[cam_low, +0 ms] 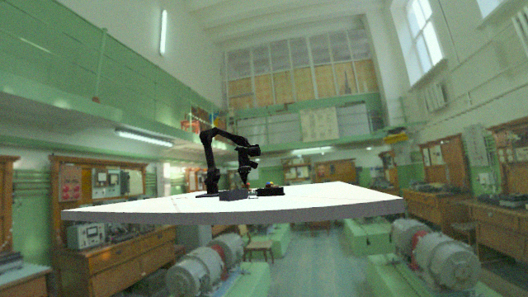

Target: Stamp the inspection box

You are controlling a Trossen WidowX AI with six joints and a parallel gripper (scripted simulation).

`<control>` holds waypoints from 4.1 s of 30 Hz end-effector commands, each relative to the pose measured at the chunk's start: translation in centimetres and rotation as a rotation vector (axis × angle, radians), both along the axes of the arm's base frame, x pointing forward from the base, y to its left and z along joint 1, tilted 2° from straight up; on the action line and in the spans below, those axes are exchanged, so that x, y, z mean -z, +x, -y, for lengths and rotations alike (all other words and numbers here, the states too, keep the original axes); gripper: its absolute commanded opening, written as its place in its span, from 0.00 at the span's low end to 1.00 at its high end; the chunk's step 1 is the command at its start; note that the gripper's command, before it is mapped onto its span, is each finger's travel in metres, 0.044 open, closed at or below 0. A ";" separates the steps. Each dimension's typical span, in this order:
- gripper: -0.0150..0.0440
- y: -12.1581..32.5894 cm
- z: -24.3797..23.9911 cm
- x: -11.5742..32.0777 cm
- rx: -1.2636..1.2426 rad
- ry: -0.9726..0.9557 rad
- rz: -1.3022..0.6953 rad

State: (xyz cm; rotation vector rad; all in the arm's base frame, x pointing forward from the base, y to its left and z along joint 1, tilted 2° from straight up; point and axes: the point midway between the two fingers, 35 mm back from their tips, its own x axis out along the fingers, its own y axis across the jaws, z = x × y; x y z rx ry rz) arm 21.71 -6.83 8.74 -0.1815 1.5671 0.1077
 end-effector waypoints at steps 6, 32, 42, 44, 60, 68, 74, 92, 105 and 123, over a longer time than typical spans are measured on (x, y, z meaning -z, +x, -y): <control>0.25 0.1 0.0 -0.6 0.005 -0.003 0.006; 0.25 0.0 -0.1 -1.9 0.005 -0.003 0.006; 0.25 -0.1 -0.1 -2.4 0.005 -0.003 0.006; 0.25 -0.1 -0.1 -2.5 0.005 -0.003 0.006; 0.25 1.1 2.1 -3.3 0.005 -0.006 0.007; 0.25 2.8 6.6 -3.6 0.005 -0.011 0.009; 0.25 3.2 8.1 -3.7 0.005 -0.012 0.009; 0.25 3.2 8.2 -2.7 0.007 -0.013 0.009; 0.25 3.3 8.3 -1.8 0.008 -0.013 0.009; 0.25 3.3 8.4 -0.6 0.009 -0.014 0.009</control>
